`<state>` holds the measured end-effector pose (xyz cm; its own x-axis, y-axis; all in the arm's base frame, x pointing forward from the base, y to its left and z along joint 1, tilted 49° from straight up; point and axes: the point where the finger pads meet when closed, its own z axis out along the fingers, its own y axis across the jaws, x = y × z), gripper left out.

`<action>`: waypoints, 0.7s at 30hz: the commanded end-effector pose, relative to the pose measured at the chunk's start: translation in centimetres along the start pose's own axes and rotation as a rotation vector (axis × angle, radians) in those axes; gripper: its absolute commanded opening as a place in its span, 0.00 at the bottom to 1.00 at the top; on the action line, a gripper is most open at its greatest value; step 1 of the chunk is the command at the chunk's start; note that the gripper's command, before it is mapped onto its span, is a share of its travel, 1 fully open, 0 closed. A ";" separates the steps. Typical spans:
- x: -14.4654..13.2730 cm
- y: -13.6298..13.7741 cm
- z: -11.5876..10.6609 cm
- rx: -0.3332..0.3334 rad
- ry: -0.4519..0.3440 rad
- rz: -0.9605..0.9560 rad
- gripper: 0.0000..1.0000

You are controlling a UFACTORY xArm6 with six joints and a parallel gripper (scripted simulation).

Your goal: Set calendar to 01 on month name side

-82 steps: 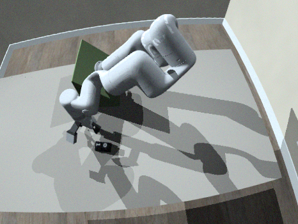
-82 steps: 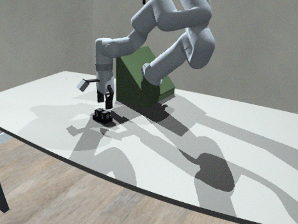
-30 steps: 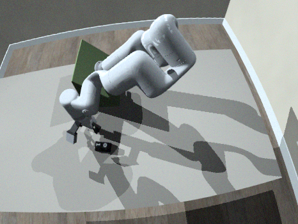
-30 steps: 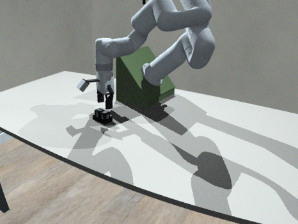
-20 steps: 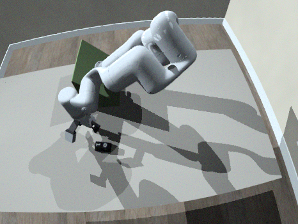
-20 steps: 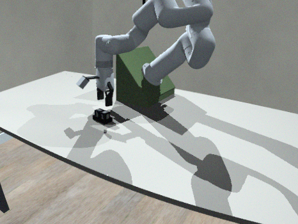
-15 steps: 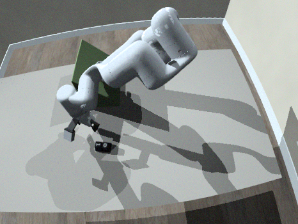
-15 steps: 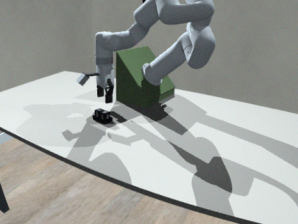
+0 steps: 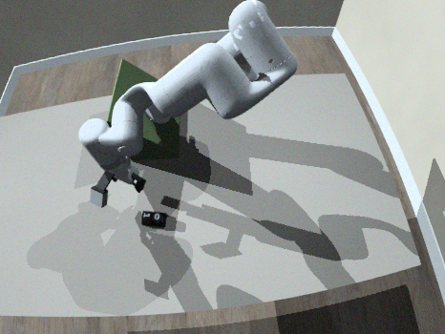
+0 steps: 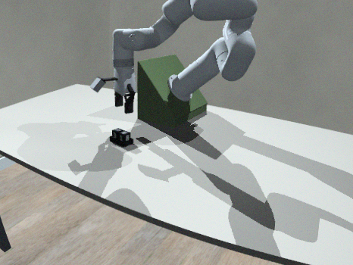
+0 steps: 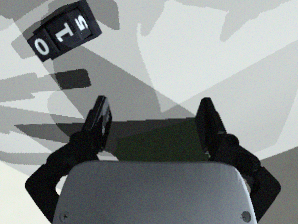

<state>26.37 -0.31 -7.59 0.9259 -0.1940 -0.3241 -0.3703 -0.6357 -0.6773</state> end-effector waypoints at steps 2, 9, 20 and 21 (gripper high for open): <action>0.1 0.0 -0.1 -0.001 0.003 -0.001 1.00; 0.1 0.0 -0.1 -0.001 0.003 -0.004 1.00; 0.2 -0.1 -0.2 -0.001 0.004 -0.078 1.00; 0.3 -0.1 -0.2 -0.001 0.004 -0.095 1.00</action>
<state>26.48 -0.33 -7.52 0.9424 -0.1638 -0.2916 -0.3260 -0.6445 -0.6917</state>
